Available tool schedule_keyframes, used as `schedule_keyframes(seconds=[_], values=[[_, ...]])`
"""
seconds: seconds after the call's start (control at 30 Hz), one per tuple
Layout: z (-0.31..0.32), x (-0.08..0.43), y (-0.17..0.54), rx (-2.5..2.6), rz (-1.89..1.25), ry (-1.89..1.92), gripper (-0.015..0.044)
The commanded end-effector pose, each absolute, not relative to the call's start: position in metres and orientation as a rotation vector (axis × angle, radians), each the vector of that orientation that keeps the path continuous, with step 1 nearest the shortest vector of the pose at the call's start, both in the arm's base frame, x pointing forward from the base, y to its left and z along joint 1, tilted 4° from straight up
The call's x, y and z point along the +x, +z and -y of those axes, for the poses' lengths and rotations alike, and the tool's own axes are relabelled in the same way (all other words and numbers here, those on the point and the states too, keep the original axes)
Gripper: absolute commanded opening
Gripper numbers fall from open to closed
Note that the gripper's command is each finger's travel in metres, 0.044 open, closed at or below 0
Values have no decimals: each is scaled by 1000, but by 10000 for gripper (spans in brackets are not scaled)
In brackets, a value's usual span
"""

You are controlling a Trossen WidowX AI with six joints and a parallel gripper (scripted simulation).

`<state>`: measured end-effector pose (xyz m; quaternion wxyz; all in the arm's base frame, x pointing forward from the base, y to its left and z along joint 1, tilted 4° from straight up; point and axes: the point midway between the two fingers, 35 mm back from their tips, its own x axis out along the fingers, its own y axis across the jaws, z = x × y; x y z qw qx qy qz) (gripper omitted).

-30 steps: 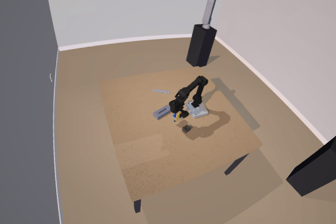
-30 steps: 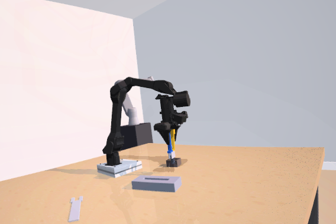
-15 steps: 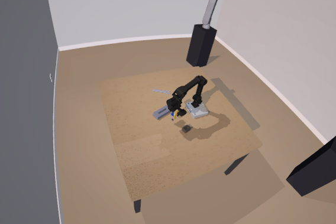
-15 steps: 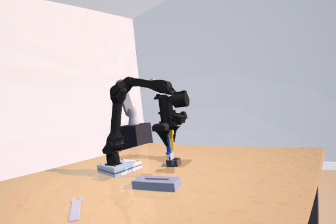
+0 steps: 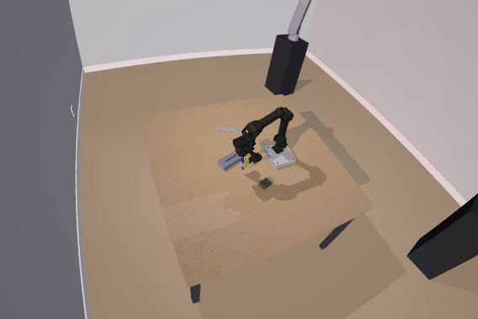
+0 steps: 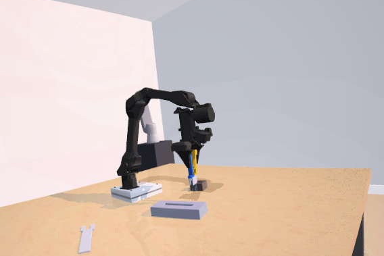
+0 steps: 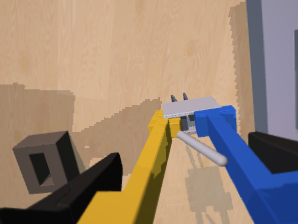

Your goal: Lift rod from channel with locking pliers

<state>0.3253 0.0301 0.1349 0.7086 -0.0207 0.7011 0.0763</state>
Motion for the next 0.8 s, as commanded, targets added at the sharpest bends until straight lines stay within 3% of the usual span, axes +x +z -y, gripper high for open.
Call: schedule_keyframes(seconds=[0.0,0.77], values=[[-21,328,136,-52,-1552,169,321],[17,333,133,-59,-1552,173,321]])
